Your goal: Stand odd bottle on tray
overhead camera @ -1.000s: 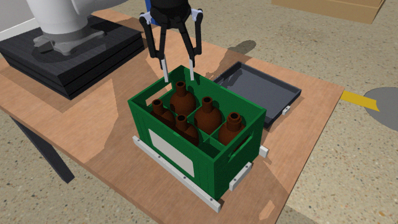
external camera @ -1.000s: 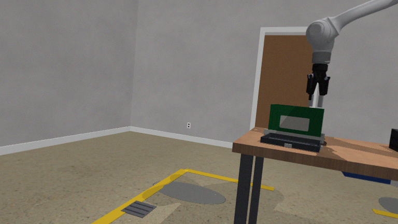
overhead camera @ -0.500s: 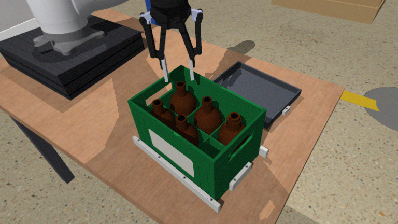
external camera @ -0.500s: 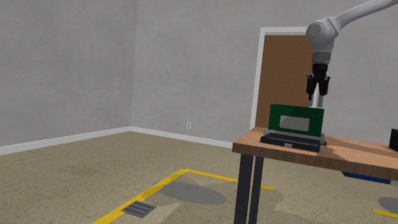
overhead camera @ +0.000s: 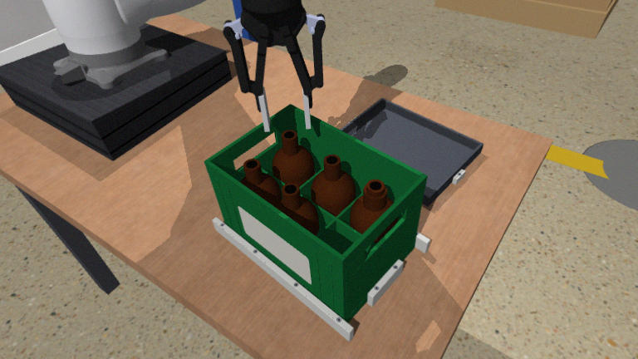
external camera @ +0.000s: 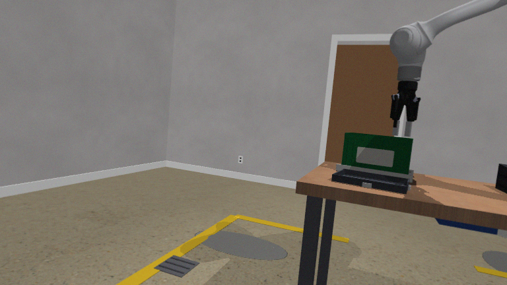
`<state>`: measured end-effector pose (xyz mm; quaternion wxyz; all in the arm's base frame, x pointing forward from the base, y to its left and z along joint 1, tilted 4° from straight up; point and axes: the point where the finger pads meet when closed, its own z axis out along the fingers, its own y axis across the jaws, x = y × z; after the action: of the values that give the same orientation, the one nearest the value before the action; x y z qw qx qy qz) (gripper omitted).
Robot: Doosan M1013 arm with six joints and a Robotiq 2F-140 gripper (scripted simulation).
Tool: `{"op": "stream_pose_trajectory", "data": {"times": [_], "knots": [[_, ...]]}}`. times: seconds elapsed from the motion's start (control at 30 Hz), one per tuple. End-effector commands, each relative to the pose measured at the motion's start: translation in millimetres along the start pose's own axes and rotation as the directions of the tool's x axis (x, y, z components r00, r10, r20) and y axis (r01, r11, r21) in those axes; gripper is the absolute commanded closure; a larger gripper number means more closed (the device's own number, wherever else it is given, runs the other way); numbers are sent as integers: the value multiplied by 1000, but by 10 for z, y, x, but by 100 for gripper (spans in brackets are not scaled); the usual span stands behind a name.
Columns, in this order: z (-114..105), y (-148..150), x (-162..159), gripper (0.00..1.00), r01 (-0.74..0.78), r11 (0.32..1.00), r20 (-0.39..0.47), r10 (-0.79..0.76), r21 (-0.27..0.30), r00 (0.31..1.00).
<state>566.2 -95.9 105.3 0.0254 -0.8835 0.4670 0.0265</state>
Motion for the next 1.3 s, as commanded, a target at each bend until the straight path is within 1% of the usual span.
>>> {"op": "stream_pose_trajectory", "data": {"times": [0.0,0.53,0.9,1.27], "knots": [[-1,0,0,62,0,1000,0,0,0,1000],[3,0,0,62,0,1000,0,0,0,1000],[44,0,0,62,0,1000,0,0,0,1000],[160,0,0,62,0,1000,0,0,0,1000]]}}
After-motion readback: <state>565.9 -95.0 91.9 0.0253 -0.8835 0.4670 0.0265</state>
